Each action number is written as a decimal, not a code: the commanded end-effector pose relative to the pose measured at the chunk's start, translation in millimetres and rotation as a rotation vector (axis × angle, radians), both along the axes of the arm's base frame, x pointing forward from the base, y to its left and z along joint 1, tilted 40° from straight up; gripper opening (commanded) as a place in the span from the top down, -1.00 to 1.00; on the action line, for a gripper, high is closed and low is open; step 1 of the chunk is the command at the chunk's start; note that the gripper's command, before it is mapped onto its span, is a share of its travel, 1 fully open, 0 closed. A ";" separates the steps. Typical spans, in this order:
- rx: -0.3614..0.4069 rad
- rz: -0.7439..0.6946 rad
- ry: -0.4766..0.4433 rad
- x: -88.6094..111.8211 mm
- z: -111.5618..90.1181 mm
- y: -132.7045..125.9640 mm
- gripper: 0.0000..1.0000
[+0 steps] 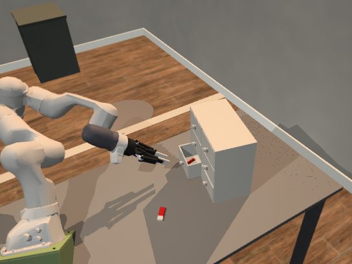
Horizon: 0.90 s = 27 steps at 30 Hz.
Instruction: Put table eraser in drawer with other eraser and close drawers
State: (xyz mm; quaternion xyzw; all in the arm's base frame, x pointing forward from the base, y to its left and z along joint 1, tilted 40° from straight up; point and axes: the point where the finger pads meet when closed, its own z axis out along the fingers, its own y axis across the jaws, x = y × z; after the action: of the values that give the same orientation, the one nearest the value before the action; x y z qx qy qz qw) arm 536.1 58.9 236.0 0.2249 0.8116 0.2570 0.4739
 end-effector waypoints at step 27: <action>0.026 0.002 0.034 -46.4 39.5 -26.4 0.60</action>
State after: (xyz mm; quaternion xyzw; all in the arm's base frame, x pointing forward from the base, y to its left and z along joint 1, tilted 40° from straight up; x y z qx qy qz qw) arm 492.0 34.0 278.4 0.2239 0.8155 0.2609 0.4655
